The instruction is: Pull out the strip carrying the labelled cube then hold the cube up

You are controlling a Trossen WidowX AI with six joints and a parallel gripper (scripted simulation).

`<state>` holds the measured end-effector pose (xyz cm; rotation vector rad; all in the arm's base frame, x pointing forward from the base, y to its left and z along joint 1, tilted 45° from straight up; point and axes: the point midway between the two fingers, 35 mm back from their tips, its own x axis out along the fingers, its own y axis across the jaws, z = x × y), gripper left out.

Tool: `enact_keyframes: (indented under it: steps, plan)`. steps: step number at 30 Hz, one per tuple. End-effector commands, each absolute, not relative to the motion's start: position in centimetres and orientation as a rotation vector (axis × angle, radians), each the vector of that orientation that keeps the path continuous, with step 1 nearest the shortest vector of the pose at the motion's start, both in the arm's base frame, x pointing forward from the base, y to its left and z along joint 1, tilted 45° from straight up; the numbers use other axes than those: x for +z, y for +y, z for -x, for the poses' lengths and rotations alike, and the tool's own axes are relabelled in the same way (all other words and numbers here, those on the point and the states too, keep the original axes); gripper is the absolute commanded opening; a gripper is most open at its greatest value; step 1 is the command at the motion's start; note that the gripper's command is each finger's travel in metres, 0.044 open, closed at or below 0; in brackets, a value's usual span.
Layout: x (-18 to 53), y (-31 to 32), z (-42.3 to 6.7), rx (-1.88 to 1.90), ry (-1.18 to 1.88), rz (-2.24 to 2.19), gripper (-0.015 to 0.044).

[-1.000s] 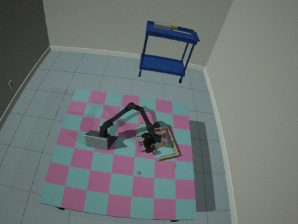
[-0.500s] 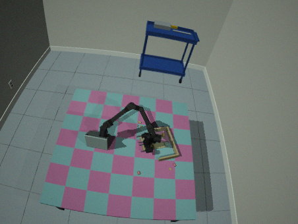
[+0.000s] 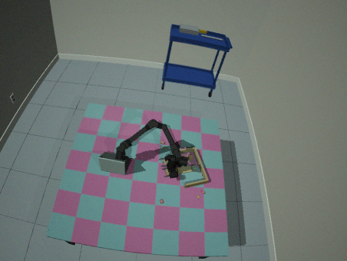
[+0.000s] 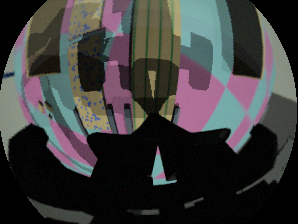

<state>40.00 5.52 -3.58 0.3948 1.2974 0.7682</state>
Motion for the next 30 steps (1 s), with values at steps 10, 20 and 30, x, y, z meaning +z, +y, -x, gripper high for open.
enact_keyframes:
  steps: [10,20,30]
  plan:
    - [-3.7,5.7,-40.1,0.769,1.297,-0.398,0.0]
    - [-4.1,5.5,-39.0,0.769,1.298,-0.398,0.0]
    - [-4.6,5.2,-37.5,0.769,1.299,-0.398,0.0]
